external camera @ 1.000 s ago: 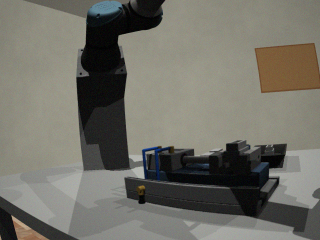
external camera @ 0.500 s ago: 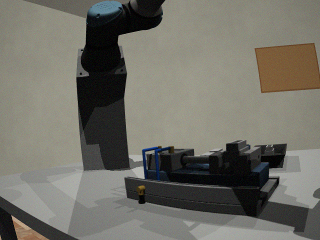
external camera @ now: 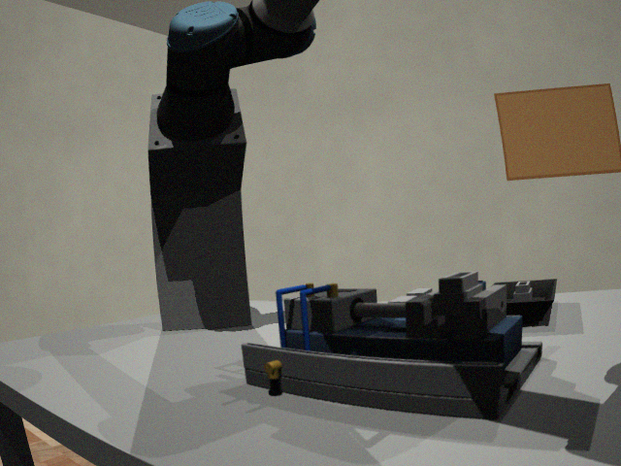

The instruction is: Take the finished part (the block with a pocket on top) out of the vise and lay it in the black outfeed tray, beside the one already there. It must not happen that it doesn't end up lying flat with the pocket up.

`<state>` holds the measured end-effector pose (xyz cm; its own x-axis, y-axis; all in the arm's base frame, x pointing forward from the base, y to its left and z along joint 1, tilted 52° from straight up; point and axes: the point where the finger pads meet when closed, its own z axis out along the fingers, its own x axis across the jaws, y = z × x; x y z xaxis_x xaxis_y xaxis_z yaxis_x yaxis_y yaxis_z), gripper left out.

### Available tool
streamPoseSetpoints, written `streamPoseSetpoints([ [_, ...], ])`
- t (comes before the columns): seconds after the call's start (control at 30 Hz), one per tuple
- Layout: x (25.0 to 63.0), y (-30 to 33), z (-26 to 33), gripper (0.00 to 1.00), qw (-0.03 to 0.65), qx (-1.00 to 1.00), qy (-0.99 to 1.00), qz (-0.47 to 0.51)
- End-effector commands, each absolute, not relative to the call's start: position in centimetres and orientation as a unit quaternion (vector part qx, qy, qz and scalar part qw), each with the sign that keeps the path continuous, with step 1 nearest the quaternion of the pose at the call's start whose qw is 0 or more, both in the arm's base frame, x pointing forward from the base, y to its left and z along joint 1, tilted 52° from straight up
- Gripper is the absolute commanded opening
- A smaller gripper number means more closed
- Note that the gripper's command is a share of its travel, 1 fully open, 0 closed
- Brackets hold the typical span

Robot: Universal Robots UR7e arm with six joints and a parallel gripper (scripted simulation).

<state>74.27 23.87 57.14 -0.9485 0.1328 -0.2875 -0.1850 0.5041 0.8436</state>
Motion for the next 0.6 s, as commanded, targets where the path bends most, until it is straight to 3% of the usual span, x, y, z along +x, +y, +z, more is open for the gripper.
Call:
streamPoseSetpoints([
  [0.0,74.3,23.5,56.2,1.00,0.167,-0.020,0.859,0.483],
  [0.57,74.5,19.9,48.9,1.00,0.211,-0.047,0.900,0.378],
])
